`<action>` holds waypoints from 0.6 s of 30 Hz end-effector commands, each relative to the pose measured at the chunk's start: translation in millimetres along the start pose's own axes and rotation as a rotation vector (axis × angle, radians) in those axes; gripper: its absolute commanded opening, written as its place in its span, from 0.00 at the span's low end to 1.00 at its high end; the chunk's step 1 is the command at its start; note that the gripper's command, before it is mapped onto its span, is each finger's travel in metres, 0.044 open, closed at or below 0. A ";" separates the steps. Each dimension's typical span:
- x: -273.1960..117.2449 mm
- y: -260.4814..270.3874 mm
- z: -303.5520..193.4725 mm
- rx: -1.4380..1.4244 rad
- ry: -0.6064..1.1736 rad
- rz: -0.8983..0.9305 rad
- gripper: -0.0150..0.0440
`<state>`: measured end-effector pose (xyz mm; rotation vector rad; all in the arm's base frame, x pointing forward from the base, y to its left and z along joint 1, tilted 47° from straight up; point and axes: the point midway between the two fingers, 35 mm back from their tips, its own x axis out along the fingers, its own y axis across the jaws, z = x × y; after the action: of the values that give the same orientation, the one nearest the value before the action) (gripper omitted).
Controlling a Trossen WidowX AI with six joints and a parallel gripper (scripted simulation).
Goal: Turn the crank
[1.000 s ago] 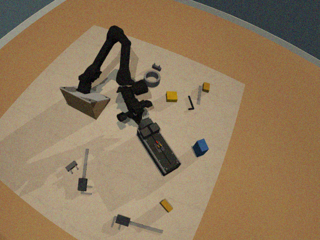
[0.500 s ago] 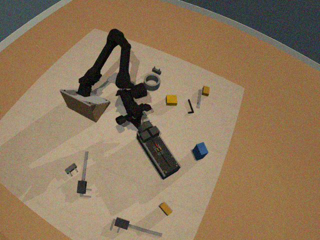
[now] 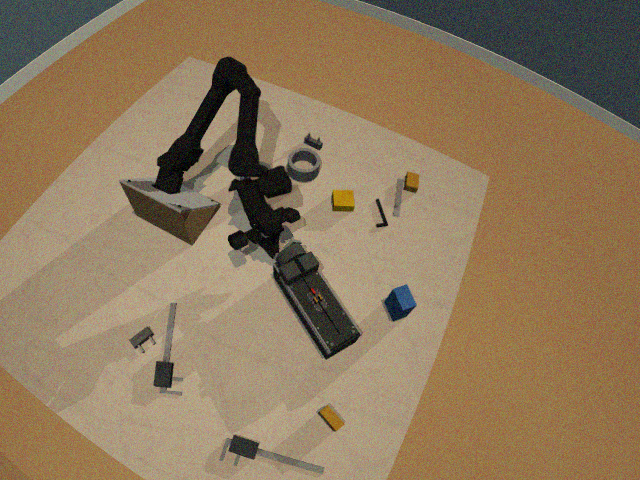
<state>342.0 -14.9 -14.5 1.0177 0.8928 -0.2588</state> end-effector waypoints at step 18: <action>-14.3 -8.8 13.3 0.007 -0.011 -0.010 0.25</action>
<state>335.8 -30.2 -8.7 1.0178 0.8919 -0.2709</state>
